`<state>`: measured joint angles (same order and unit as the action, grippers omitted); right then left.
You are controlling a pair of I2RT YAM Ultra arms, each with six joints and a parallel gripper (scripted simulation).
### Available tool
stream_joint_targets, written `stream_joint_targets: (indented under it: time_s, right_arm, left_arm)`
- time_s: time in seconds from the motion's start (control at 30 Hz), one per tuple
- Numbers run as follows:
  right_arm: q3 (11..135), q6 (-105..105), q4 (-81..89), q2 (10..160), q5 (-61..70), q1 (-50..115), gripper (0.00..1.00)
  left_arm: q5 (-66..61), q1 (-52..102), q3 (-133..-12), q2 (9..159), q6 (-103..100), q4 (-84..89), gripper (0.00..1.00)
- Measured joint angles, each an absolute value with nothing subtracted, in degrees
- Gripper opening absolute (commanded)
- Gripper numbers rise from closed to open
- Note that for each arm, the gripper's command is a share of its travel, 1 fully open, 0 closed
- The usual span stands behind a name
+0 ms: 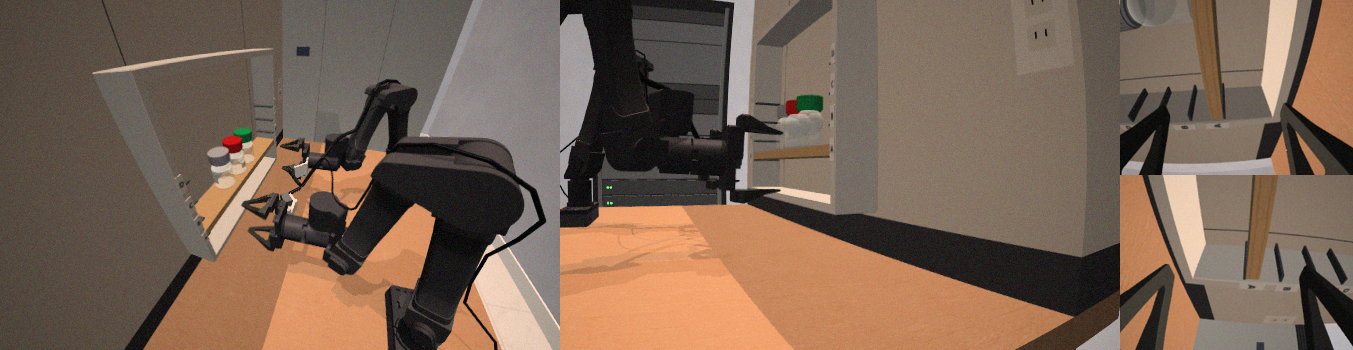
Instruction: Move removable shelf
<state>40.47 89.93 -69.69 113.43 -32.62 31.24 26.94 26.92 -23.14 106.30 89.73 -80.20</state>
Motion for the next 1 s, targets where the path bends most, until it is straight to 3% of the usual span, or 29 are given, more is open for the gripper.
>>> stream_joint_targets:
  time_s: [1.0]
  right_arm:
    - [38.7, 89.9, -70.4, 112.4, -33.5, 32.1, 1.0]
  left_arm:
    - [27.9, 27.9, -21.4, 105.2, 89.7, -80.9, 1.0]
